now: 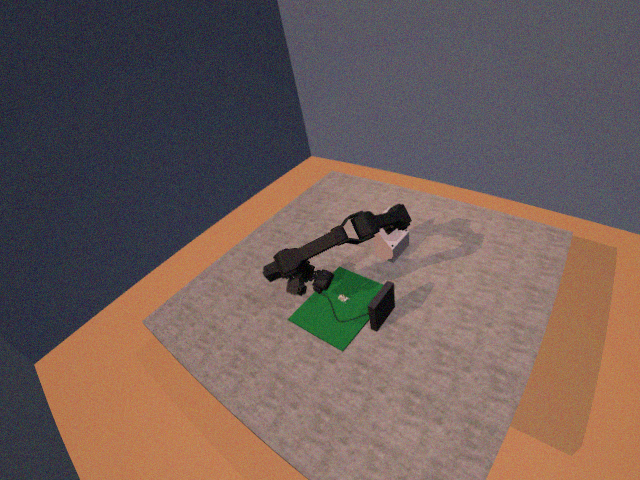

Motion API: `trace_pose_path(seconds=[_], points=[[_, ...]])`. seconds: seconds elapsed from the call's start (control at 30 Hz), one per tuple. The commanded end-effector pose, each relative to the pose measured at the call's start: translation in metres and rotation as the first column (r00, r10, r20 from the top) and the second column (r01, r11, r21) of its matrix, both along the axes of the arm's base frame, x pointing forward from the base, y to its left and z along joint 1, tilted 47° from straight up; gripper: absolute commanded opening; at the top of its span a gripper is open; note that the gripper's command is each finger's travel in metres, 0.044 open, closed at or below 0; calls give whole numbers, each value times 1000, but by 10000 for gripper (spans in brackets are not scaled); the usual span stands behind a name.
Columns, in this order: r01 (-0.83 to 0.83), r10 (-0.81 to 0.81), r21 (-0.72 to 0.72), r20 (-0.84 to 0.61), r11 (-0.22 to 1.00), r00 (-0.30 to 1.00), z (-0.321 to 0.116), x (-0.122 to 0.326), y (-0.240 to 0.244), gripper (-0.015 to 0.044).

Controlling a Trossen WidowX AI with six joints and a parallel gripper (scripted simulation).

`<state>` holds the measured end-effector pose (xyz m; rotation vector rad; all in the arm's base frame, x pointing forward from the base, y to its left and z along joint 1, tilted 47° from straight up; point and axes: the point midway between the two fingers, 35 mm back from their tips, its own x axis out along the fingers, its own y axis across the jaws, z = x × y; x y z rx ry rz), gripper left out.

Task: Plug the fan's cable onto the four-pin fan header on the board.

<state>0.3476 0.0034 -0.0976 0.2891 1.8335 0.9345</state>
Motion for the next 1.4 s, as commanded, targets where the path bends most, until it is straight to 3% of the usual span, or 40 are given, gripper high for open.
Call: trace_pose_path(seconds=[0.0,0.8,0.97,1.37], points=[[8,-8,1,-5,1000,1000,-6,-1,5,210],[8,-8,3,-5,1000,1000,-27,-3,28,210],[-1,1,2,-1,1000,1000,-25,-3,27,79],[0,0,1,-1,1000,1000,-22,-2,23,0]])
